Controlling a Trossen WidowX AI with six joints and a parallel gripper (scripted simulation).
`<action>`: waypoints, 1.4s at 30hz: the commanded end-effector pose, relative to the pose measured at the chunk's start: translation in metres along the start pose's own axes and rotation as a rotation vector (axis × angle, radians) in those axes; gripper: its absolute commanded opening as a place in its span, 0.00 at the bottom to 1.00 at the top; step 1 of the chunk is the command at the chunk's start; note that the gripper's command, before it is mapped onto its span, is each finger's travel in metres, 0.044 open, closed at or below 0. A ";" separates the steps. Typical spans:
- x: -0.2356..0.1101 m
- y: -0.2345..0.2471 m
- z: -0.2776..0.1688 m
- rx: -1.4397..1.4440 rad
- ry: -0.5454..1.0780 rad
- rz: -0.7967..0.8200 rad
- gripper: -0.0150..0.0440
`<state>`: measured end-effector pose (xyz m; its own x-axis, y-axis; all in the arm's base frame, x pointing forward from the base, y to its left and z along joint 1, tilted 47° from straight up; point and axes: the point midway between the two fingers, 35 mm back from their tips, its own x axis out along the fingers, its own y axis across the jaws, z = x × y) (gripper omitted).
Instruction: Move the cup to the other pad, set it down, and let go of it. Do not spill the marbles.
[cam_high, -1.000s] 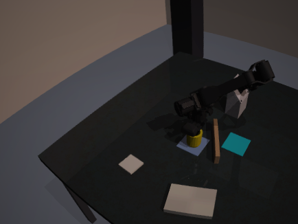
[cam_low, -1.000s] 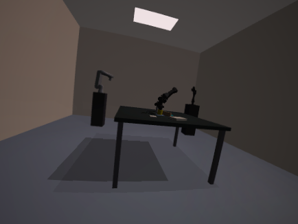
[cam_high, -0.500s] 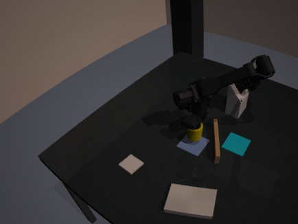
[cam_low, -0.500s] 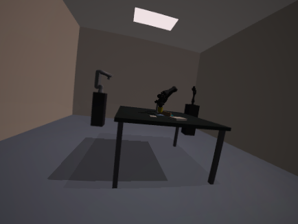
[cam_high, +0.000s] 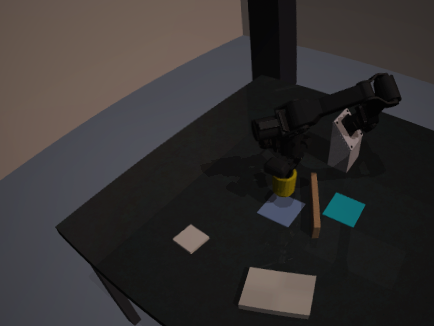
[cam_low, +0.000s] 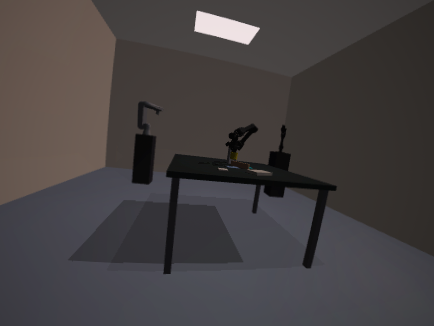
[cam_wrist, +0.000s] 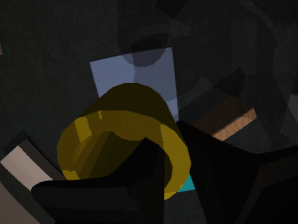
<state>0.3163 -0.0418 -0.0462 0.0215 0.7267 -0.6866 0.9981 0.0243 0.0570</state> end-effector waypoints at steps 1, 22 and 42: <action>0.001 0.000 0.000 0.003 0.000 0.000 0.25; 0.000 -0.008 -0.015 0.000 -0.001 -0.001 0.25; -0.002 -0.026 -0.048 -0.002 -0.002 -0.003 0.25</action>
<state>0.2910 -0.0152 -0.0161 0.0174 0.7230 -0.6906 0.9980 0.0291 0.0557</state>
